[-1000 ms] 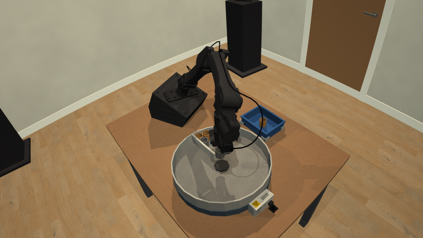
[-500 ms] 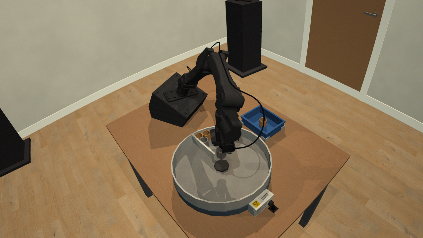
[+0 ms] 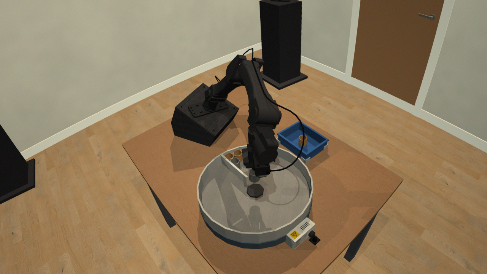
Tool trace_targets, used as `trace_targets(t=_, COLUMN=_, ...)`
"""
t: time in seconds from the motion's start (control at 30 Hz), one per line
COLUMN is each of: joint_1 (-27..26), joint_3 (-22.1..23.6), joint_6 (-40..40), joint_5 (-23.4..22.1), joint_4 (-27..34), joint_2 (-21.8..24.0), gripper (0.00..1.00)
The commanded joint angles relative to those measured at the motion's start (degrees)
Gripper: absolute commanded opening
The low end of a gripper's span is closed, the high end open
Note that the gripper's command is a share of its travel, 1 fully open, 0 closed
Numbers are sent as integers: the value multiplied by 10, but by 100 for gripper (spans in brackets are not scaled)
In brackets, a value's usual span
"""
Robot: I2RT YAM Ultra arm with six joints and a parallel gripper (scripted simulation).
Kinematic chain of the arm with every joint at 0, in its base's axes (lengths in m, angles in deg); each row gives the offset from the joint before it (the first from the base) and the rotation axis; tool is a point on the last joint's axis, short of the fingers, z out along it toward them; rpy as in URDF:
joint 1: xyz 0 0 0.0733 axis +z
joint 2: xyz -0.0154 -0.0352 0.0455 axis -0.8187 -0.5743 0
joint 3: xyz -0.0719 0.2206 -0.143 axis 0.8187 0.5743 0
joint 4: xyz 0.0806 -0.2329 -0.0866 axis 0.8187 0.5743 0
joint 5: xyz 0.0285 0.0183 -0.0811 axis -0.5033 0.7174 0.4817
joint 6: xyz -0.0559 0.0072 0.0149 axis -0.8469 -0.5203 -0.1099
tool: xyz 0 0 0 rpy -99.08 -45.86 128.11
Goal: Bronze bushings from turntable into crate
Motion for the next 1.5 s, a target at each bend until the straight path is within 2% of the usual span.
trace_targets(t=0.0, joint_1=-12, joint_3=-25, joint_6=-4, joint_5=-3, joint_4=6, joint_2=15, gripper=0)
trace_targets(t=0.57, joint_1=-12, joint_3=-25, joint_6=-4, joint_5=-3, joint_4=6, joint_2=15, gripper=0)
trace_targets(t=0.63, joint_1=-12, joint_3=-23, joint_6=-2, joint_5=-2, joint_4=-9, joint_2=15, gripper=0)
trace_targets(t=0.73, joint_1=-2, joint_3=16, joint_6=7, joint_5=3, joint_4=-29, joint_2=7, gripper=0)
trace_targets(t=0.83, joint_1=3, joint_3=31, joint_6=10, joint_5=7, joint_4=-45, joint_2=1, gripper=0)
trace_targets(t=0.9, joint_1=3, joint_3=31, joint_6=10, joint_5=7, joint_4=-45, joint_2=1, gripper=0)
trace_targets(t=0.93, joint_1=-4, joint_3=10, joint_6=11, joint_5=7, joint_4=-48, joint_2=18, gripper=0)
trace_targets(t=1.47, joint_1=-4, joint_3=10, joint_6=10, joint_5=6, joint_4=-44, joint_2=17, gripper=0)
